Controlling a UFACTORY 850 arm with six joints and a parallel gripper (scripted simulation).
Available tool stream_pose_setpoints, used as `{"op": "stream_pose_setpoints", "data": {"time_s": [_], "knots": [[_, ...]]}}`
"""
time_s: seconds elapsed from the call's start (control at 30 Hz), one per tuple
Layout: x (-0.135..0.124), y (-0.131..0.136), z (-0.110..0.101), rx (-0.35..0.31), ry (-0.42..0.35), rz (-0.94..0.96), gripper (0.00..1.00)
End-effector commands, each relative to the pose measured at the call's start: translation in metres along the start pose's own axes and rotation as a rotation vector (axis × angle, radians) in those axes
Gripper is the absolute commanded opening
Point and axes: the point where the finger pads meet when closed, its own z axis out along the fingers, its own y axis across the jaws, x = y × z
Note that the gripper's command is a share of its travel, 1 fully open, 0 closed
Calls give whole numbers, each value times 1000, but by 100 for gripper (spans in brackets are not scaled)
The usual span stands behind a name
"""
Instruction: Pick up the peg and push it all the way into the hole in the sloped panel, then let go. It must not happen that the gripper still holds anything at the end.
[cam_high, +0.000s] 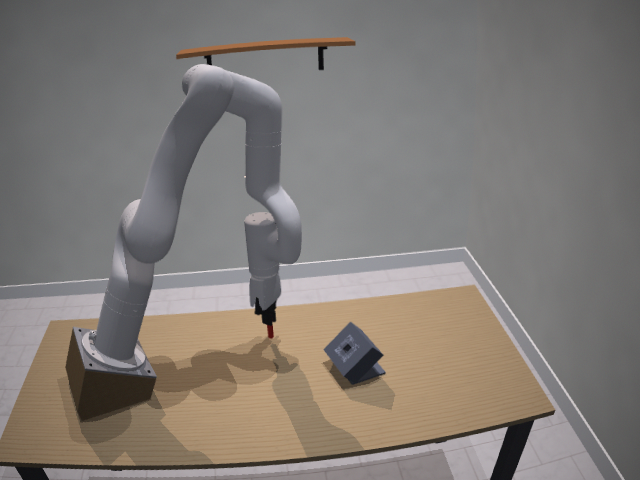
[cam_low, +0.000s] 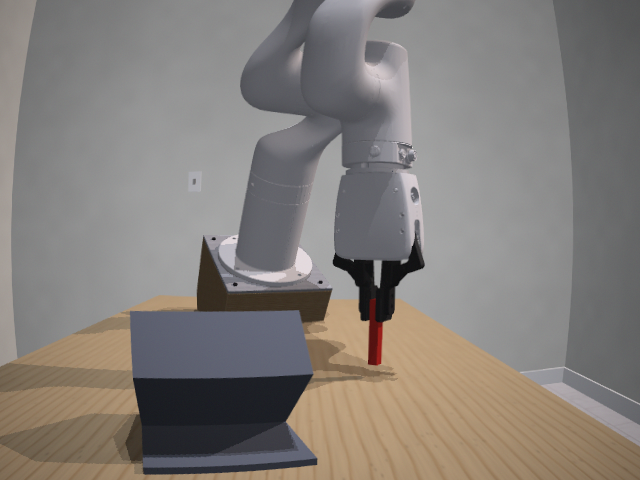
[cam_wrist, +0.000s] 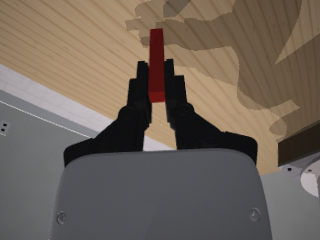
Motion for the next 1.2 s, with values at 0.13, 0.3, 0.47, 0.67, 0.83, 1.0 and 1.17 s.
{"op": "stream_pose_setpoints", "data": {"time_s": [0.13,0.3,0.47,0.67,0.83,1.0,1.17], "knots": [[-1,-1,-24,0,0,-1,0],[-3,-1,-34,0,1,-11,0],[-1,-5,-41,11,9,-48,0],[0,-10,-44,21,12,-74,0],[1,-16,-47,32,14,-100,0],[2,-23,-49,43,14,-128,0],[1,-25,-50,39,7,-108,0]]}}
